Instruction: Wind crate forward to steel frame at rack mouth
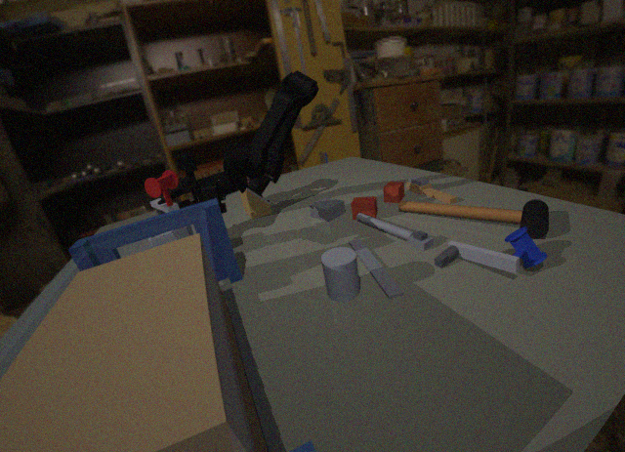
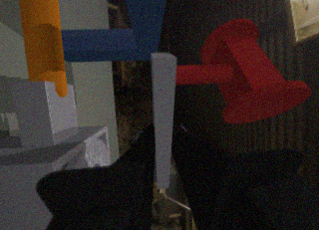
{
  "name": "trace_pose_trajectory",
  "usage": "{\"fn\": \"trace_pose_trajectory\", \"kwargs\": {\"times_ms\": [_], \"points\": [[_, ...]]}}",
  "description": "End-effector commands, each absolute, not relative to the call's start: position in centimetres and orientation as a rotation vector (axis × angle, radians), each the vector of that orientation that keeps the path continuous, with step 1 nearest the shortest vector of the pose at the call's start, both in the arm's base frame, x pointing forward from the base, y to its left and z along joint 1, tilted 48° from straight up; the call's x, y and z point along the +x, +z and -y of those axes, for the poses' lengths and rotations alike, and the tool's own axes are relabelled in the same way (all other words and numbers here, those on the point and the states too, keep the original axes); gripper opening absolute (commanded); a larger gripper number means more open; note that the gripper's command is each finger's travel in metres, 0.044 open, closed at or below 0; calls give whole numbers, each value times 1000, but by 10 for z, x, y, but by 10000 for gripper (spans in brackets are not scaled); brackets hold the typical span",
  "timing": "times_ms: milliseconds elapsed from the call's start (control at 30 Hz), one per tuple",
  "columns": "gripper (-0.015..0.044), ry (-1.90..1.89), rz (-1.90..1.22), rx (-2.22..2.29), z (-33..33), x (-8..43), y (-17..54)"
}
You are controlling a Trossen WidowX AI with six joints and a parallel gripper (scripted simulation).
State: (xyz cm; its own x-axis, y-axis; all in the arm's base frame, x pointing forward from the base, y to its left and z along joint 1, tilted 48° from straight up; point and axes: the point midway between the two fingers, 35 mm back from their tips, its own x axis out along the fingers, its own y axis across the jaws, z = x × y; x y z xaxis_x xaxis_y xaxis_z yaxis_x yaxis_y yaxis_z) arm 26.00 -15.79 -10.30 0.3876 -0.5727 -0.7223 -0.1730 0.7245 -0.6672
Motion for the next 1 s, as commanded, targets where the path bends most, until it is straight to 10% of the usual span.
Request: {"fn": "trace_pose_trajectory", "kwargs": {"times_ms": [0,967], "points": [[0,-305,-1173,-756,157,258,-105],[0,-301,-1161,-756,144,254,-106]]}}
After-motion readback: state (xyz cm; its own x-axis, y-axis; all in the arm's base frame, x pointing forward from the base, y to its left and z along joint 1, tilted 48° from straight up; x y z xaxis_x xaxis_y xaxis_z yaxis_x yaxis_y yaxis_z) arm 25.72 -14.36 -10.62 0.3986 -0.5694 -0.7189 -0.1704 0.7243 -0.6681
